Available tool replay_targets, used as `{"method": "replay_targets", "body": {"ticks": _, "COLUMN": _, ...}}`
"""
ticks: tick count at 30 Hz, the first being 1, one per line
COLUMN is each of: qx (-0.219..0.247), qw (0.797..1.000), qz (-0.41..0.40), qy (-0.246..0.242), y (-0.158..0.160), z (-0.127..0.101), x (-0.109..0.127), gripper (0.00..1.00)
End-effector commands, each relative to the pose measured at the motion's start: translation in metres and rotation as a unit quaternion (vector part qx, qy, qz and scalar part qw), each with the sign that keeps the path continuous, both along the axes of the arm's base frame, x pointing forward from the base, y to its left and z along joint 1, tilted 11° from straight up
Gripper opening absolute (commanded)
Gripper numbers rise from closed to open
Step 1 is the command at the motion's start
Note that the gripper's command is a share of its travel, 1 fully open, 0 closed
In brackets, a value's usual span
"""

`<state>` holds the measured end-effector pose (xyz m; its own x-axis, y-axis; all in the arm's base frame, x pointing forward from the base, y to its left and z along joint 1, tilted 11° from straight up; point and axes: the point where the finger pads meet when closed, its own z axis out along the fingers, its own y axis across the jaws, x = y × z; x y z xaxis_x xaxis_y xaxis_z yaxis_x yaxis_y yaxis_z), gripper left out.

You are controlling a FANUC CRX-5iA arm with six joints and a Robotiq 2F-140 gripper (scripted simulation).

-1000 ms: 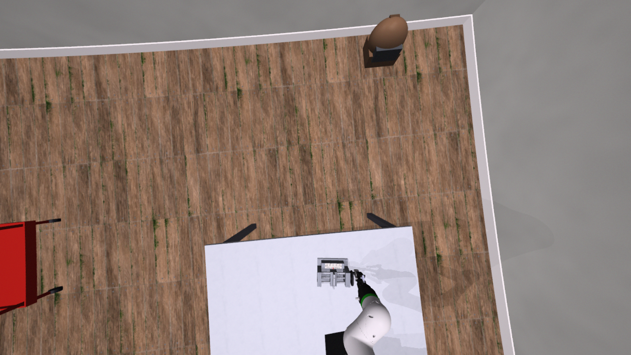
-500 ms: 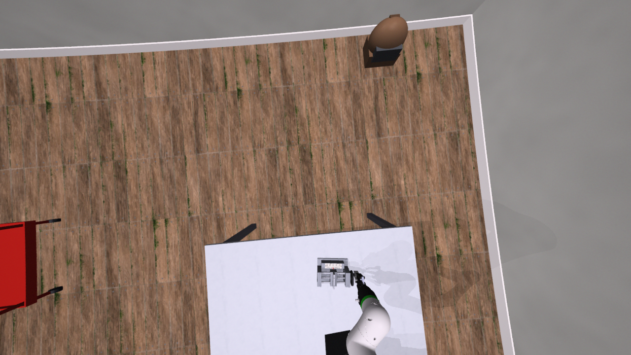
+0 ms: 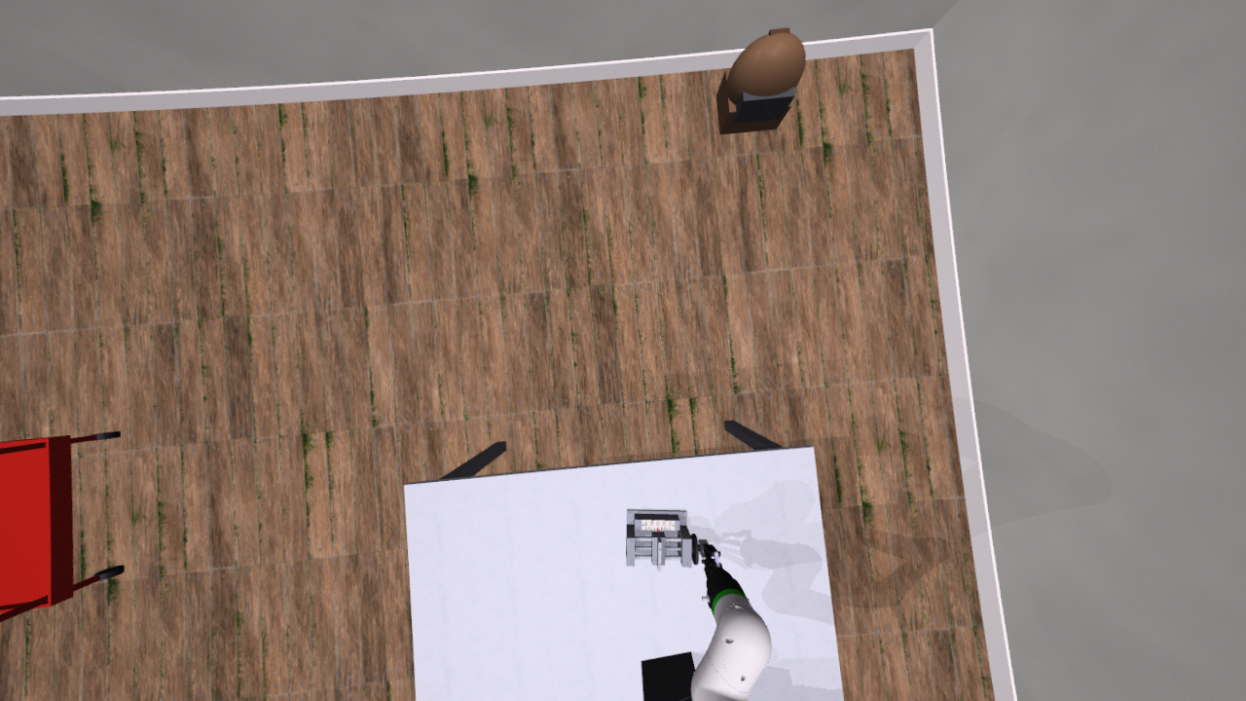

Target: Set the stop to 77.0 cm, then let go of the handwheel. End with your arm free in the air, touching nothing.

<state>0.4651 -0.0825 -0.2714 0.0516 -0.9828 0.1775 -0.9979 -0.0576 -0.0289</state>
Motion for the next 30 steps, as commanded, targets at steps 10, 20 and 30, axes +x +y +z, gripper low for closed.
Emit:
{"method": "replay_targets", "body": {"ticks": 10, "qx": -0.001, "qw": 1.000, "qz": 0.000, "qy": -0.003, "y": 0.002, "z": 0.018, "x": -0.020, "gripper": 0.04}}
{"method": "replay_targets", "body": {"ticks": 20, "qx": -0.001, "qw": 1.000, "qz": 0.000, "qy": -0.004, "y": 0.004, "z": 0.027, "x": -0.022, "gripper": 0.04}}
{"method": "replay_targets", "body": {"ticks": 30, "qx": -0.001, "qw": 1.000, "qz": 0.000, "qy": -0.004, "y": 0.005, "z": 0.036, "x": -0.021, "gripper": 0.04}}
